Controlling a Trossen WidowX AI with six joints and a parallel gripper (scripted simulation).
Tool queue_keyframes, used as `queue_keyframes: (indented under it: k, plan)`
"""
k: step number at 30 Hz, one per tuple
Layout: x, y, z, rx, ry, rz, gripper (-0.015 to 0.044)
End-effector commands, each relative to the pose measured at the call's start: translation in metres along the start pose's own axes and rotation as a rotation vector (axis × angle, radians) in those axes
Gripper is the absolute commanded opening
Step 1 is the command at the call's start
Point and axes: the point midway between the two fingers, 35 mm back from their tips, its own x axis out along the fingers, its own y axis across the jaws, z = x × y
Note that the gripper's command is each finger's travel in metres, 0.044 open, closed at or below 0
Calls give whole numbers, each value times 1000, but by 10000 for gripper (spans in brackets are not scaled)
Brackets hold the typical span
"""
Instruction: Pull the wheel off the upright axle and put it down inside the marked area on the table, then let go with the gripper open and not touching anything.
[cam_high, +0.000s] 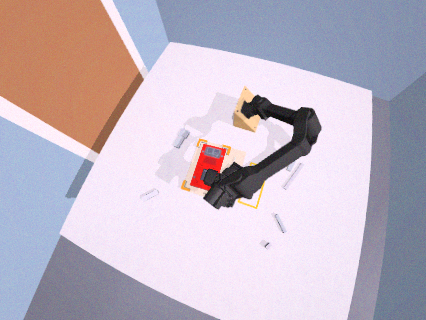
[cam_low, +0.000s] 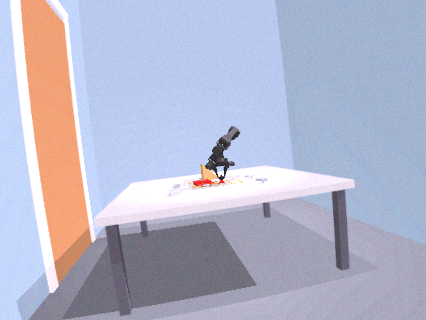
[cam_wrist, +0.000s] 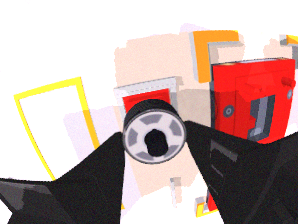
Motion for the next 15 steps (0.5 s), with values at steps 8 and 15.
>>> queue_keyframes:
  k: [8,15]
  plan:
    - [-10,-2,0,9,-10,-2,0]
    - [-12,-2,0,9,-10,-2,0]
